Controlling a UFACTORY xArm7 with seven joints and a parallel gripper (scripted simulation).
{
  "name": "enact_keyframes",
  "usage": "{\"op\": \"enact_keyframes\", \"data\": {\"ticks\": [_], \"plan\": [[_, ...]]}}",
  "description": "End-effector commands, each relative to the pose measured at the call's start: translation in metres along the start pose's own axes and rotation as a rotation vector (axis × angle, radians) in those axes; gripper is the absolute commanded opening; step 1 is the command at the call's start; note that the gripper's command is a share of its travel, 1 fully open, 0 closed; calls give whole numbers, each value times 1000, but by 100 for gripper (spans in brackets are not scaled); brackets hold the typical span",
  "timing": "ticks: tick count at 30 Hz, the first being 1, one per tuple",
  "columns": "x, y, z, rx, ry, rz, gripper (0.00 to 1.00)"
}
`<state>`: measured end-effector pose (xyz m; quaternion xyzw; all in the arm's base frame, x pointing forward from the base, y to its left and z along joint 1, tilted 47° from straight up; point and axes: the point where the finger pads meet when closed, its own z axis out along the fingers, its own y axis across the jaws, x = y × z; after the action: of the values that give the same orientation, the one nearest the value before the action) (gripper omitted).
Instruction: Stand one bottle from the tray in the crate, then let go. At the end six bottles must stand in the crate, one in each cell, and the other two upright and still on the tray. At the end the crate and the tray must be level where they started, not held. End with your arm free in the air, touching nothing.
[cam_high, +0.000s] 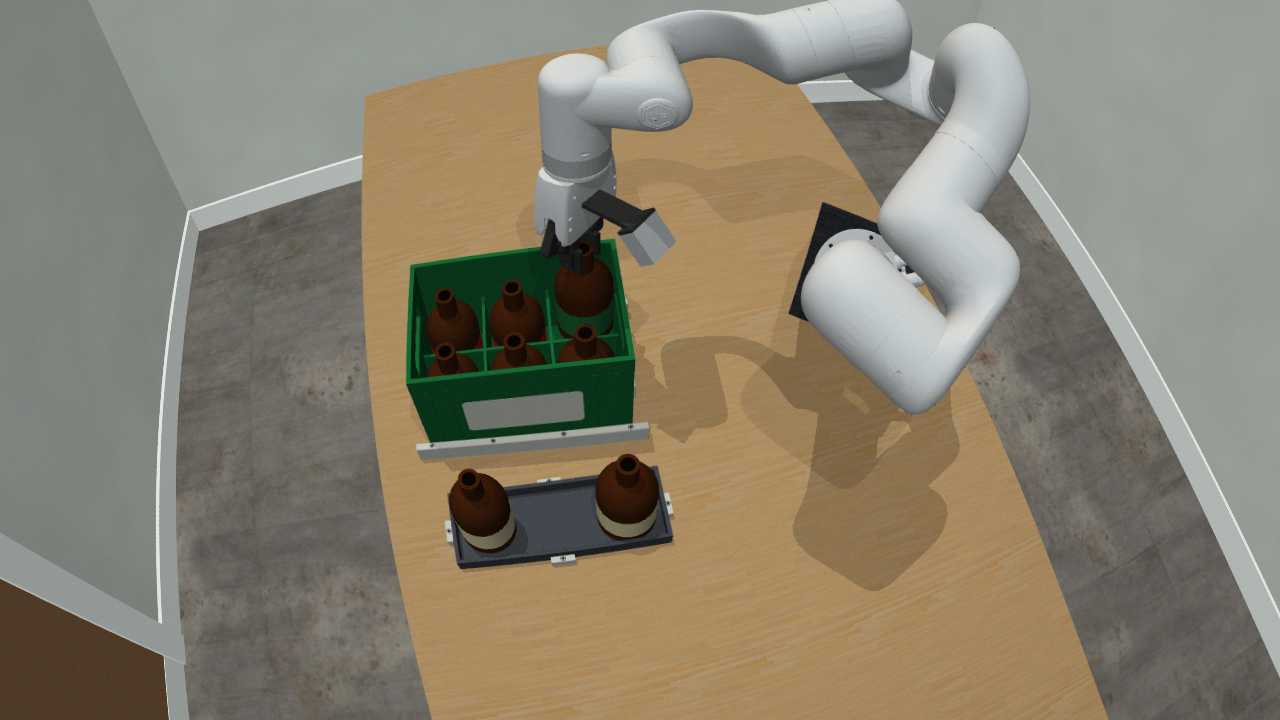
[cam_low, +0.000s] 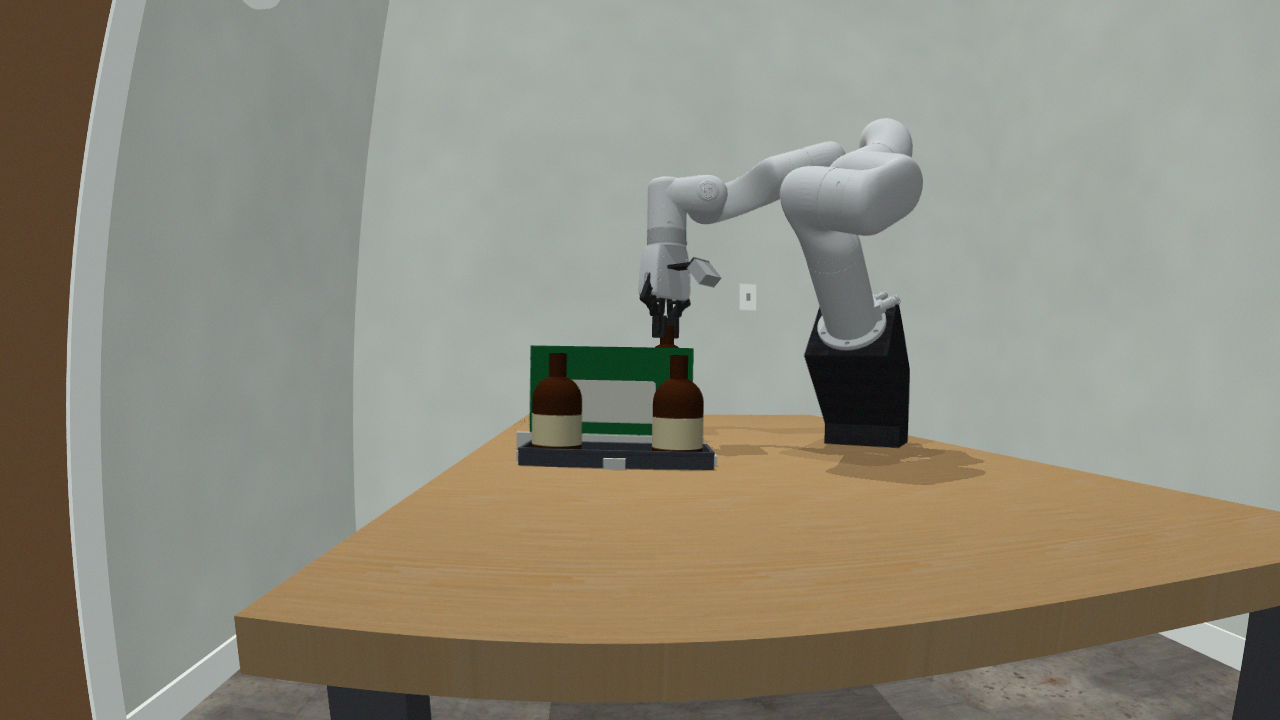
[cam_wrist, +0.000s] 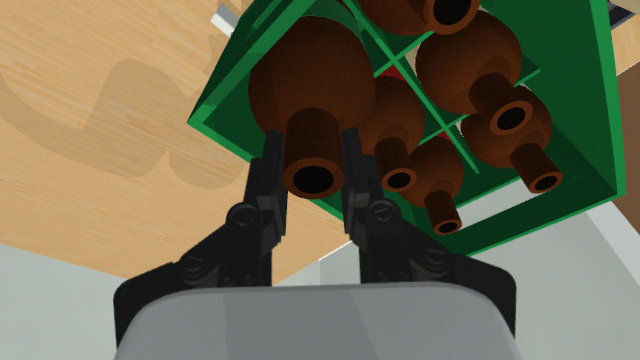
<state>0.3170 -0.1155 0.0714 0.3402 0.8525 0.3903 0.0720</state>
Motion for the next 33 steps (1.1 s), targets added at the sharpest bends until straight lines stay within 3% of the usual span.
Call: {"op": "enact_keyframes", "data": {"ticks": [1,33], "plan": [[-1,0,-1,1,-4,1,0],[-1,0,4,1,-4,1,0]]}}
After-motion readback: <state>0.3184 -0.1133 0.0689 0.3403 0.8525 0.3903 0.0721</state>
